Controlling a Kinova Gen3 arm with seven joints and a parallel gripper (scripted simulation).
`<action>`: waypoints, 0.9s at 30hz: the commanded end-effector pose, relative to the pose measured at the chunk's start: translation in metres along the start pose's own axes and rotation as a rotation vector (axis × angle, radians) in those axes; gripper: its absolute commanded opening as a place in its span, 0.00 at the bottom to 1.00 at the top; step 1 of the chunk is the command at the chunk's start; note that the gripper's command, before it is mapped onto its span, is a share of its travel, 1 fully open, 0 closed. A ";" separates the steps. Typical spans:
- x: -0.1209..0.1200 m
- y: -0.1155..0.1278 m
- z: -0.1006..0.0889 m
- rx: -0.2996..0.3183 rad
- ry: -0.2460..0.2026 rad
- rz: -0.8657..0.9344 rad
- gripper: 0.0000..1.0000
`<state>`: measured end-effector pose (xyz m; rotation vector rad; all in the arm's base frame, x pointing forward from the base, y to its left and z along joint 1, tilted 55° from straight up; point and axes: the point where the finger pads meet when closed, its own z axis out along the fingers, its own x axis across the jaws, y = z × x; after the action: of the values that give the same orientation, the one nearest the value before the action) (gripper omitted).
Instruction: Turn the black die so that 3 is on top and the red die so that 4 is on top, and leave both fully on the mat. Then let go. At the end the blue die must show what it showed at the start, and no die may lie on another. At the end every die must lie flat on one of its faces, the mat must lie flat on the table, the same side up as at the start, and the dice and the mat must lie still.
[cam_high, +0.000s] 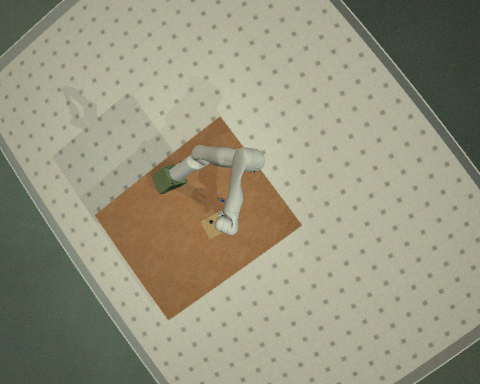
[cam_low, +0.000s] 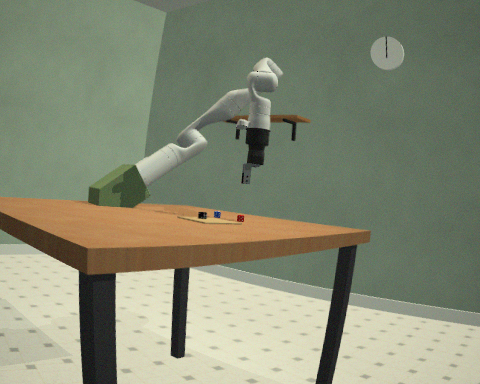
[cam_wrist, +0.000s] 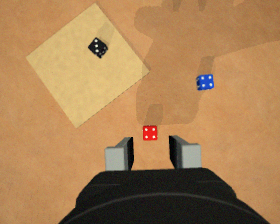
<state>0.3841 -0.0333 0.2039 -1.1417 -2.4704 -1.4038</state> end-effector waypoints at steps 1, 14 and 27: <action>0.000 0.002 -0.002 0.003 -0.007 -0.007 0.70; 0.000 0.002 -0.002 0.003 -0.007 -0.007 1.00; 0.001 0.002 -0.001 0.003 -0.006 0.016 1.00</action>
<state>0.3843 -0.0331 0.2061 -1.1588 -2.4649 -1.3949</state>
